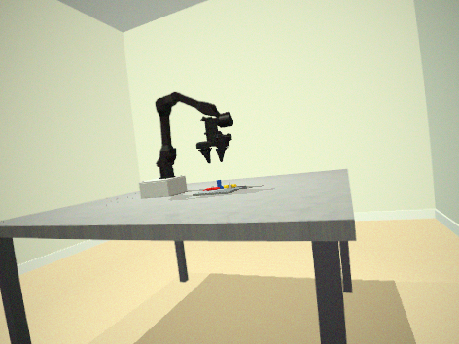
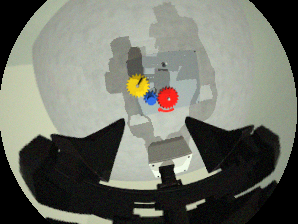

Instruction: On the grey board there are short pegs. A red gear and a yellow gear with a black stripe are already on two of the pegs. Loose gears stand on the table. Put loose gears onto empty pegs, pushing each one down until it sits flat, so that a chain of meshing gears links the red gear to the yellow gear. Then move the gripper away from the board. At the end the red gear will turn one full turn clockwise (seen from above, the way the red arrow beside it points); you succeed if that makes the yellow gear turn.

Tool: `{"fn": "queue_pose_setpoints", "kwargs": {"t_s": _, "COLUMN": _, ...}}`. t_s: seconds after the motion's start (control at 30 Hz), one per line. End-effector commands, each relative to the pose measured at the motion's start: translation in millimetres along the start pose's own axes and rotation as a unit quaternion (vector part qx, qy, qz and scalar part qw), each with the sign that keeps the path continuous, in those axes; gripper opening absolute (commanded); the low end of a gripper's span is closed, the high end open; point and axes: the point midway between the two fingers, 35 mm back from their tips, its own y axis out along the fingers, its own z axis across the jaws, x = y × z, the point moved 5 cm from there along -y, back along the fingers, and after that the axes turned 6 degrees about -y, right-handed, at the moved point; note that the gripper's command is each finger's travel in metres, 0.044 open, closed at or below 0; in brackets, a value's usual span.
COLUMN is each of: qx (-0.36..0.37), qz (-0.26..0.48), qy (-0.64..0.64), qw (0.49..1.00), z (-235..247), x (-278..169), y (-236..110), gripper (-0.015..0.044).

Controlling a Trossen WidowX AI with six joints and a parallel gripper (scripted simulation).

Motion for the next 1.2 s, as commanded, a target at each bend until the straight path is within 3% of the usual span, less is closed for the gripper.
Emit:
{"fn": "queue_pose_setpoints", "kwargs": {"t_s": 0.0, "qx": 0.000, "qz": 0.000, "qy": -0.001, "qw": 1.000, "z": 0, "x": 0, "y": -1, "gripper": 0.0440}}
{"fn": "queue_pose_setpoints", "kwargs": {"t_s": 0.53, "qx": 0.001, "qz": -0.001, "qy": -0.002, "qw": 1.000, "z": 2, "x": 0, "y": -1, "gripper": 0.0440}}
{"fn": "queue_pose_setpoints", "kwargs": {"t_s": 0.83, "qx": 0.020, "qz": -0.010, "qy": -0.018, "qw": 1.000, "z": 116, "x": -19, "y": -22, "gripper": 0.0440}}
{"fn": "queue_pose_setpoints", "kwargs": {"t_s": 1.17, "qx": 0.010, "qz": 0.004, "qy": -0.001, "qw": 1.000, "z": 225, "x": -102, "y": -44, "gripper": 0.0440}}
